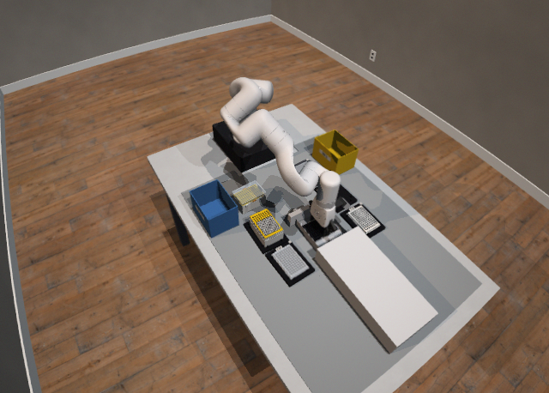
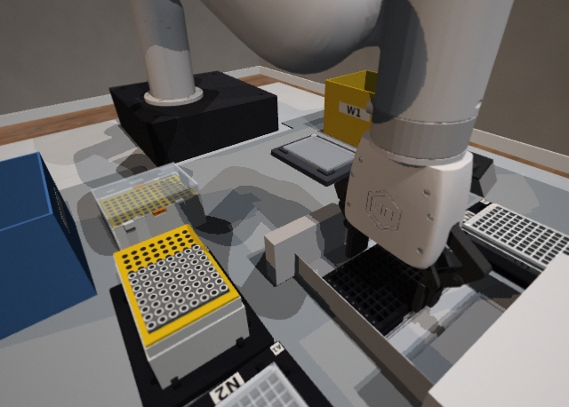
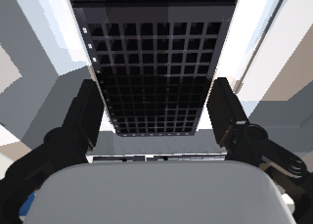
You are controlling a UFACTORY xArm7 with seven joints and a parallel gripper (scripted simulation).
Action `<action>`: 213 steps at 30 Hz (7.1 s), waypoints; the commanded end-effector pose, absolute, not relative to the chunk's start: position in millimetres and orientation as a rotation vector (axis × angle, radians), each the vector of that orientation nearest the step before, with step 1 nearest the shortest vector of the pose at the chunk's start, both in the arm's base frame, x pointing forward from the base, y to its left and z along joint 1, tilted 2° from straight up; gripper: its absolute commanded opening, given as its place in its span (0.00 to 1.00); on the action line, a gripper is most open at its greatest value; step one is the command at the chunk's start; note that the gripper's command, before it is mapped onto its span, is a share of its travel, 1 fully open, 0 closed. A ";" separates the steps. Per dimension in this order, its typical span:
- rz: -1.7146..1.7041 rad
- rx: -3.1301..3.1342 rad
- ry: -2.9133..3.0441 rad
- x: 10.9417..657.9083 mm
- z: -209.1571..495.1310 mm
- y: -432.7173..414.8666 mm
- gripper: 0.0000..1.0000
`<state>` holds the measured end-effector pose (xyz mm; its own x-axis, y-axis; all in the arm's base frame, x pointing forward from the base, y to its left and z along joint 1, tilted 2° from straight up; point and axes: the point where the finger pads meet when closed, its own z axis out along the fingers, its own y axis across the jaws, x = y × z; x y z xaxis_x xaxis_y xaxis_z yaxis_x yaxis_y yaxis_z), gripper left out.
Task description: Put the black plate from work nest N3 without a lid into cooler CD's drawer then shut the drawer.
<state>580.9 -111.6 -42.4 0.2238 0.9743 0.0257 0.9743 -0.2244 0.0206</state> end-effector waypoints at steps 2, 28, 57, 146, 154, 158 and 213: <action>0.057 2.455 1.954 582.6 -40.2 -111.8 1.00; 0.057 2.455 1.954 582.1 -23.6 -112.1 1.00; 0.056 2.455 1.954 580.9 19.7 -112.9 1.00; 0.055 2.455 1.955 424.8 58.2 -78.2 0.00; 0.054 2.455 1.955 424.8 58.2 -78.2 0.00; 0.054 2.455 1.955 424.8 58.2 -78.2 0.00; 0.055 2.455 1.955 426.9 -23.3 -76.6 0.00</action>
<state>425.1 -76.5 -18.2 0.2235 0.9744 0.0262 0.9744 -0.2240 0.0198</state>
